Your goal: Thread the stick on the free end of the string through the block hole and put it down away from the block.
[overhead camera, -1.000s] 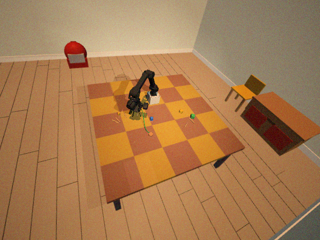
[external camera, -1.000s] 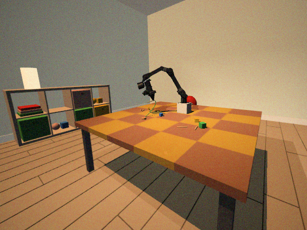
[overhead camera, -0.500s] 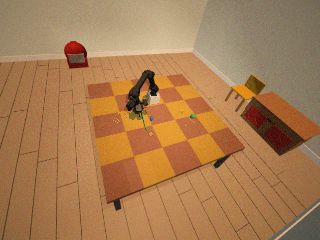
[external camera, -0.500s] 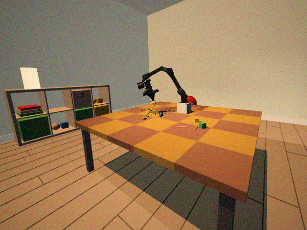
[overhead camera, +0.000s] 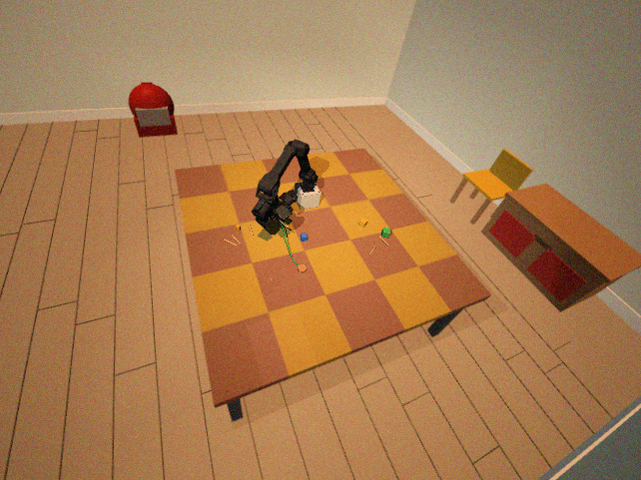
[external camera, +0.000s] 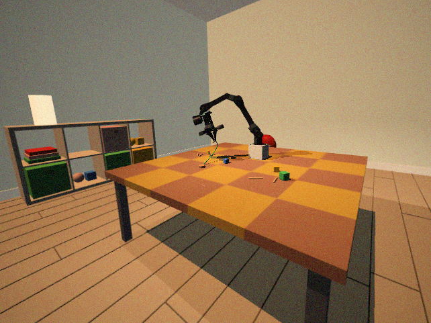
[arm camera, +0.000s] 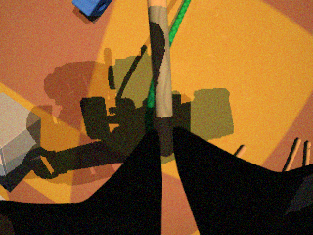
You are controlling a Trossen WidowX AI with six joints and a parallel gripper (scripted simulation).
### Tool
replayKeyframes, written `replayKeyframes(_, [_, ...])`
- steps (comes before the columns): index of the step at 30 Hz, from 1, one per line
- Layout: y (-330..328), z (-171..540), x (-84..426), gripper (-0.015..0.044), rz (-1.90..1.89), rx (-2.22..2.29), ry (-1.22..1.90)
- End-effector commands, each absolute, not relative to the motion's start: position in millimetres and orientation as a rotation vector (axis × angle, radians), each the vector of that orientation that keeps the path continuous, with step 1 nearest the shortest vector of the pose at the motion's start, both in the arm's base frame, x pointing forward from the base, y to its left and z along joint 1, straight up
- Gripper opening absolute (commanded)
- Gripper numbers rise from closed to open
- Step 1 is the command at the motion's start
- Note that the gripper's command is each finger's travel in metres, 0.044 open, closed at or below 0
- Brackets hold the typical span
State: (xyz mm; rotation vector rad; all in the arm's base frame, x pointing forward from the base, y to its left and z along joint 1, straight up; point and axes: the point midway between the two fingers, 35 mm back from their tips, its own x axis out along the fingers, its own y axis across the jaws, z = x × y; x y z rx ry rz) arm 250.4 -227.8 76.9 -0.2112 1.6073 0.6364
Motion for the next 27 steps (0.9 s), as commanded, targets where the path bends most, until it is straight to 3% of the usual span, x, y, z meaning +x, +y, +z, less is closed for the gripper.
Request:
replayKeyframes(1, [-227.8,76.7,250.6,0.0000,0.745,-0.304,1.563])
replayKeyframes(27, [-229.9,76.8,250.9,0.0000,1.411,-0.949,1.125])
